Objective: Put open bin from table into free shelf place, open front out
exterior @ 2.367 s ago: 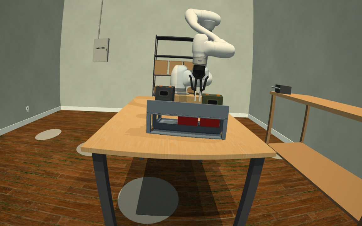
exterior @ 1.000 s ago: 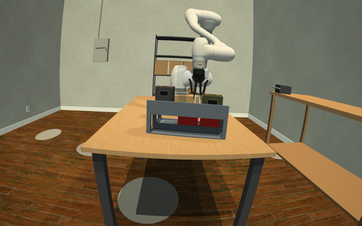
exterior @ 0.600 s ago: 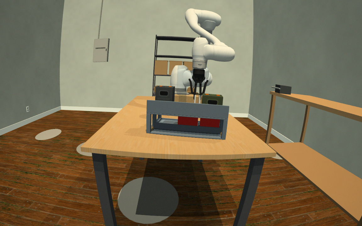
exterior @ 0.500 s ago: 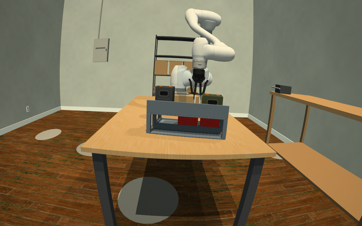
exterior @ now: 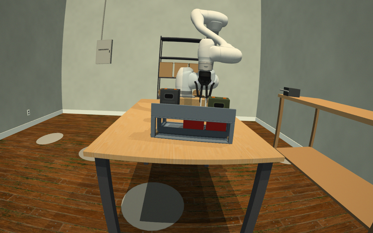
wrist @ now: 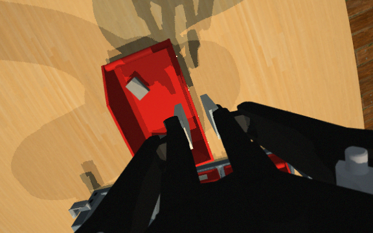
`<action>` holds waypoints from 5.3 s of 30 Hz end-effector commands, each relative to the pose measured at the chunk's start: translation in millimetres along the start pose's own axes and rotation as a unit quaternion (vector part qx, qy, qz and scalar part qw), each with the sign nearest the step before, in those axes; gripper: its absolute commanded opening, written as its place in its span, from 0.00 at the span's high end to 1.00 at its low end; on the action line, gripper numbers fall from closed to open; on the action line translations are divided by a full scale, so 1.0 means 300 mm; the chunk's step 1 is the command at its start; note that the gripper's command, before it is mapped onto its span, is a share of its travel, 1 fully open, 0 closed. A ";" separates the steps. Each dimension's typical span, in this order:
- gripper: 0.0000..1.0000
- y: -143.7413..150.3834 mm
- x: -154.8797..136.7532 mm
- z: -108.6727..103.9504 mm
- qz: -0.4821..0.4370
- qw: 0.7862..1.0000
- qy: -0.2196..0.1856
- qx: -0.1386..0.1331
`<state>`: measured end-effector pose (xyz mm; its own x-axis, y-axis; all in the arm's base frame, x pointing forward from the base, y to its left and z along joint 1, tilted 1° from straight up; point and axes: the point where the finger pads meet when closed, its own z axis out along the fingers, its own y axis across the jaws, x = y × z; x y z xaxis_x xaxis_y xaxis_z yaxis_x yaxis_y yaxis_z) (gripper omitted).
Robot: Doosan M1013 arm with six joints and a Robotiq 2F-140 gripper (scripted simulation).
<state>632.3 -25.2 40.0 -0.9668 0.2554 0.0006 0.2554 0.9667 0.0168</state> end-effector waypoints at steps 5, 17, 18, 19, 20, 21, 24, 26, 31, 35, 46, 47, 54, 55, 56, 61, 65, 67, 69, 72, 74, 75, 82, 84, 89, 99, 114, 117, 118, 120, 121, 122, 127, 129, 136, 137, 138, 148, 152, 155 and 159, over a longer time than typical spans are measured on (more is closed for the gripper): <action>0.85 0.000 0.000 0.004 0.000 1.000 0.000 0.000; 0.85 0.000 0.000 0.028 0.000 1.000 0.000 0.000; 0.85 0.000 0.000 0.031 0.000 1.000 0.000 0.000; 0.85 0.000 0.000 0.035 0.000 1.000 0.000 0.000; 0.85 0.000 0.000 0.039 0.000 1.000 0.000 0.000; 0.85 0.000 0.000 0.043 0.000 1.000 0.000 0.000; 0.85 0.000 0.000 0.056 0.000 1.000 0.000 0.000; 0.85 0.000 0.000 0.065 0.000 1.000 0.000 0.000; 0.85 0.000 0.000 0.079 0.000 1.000 0.000 0.000; 0.85 0.000 0.000 0.097 0.000 1.000 0.000 0.000; 0.85 0.000 0.000 0.134 0.000 1.000 0.000 0.000; 0.85 0.000 0.000 0.134 0.000 1.000 0.000 0.000; 0.85 0.000 0.000 0.143 0.000 1.000 0.000 0.000; 0.85 0.000 0.000 0.144 0.000 1.000 0.000 0.000; 0.85 0.000 0.000 0.145 0.000 1.000 0.000 0.000; 0.85 0.000 0.000 0.146 0.000 1.000 0.000 0.000; 0.85 0.000 0.000 0.146 0.000 1.000 0.000 0.000; 0.85 0.000 0.000 0.146 0.000 1.000 0.000 0.000; 0.85 0.000 0.000 0.146 0.000 1.000 0.000 0.000; 0.85 0.000 0.000 0.146 0.000 1.000 0.000 0.000; 0.85 0.000 0.000 0.146 0.000 1.000 0.000 0.000; 0.85 0.000 0.000 0.146 0.000 1.000 0.000 0.000; 0.85 0.000 0.000 0.146 0.000 1.000 0.000 0.000; 0.85 0.000 0.000 0.146 0.000 1.000 0.000 0.000; 0.85 0.000 0.000 0.146 0.000 1.000 0.000 0.000; 1.00 0.000 0.000 0.146 0.000 1.000 0.000 0.000; 1.00 0.000 0.000 0.146 0.000 1.000 0.000 0.000; 1.00 0.000 0.000 0.146 0.000 1.000 0.000 0.000; 1.00 0.000 0.000 0.146 0.000 1.000 0.000 0.000; 1.00 0.000 0.000 0.146 0.000 1.000 0.000 0.000; 1.00 0.000 0.000 0.146 0.000 1.000 0.000 0.000; 1.00 0.000 0.000 0.146 0.000 1.000 0.000 0.000; 1.00 0.000 0.000 0.146 0.000 1.000 0.000 0.000; 1.00 0.000 0.000 0.146 0.000 1.000 0.000 0.000; 1.00 0.000 0.000 0.146 0.000 1.000 0.000 0.000; 1.00 0.000 0.000 0.146 0.000 1.000 0.000 0.000; 1.00 0.000 0.000 0.146 0.000 1.000 0.000 0.000; 1.00 0.000 0.000 0.146 0.000 1.000 0.000 0.000; 1.00 0.000 0.000 0.146 0.000 1.000 0.000 0.000; 1.00 0.000 0.000 0.146 0.000 1.000 0.000 0.000; 1.00 0.000 0.000 0.146 0.000 1.000 0.000 0.000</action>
<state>632.5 -24.4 -3.8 -0.9668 0.2554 0.0006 0.2554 0.9667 0.0168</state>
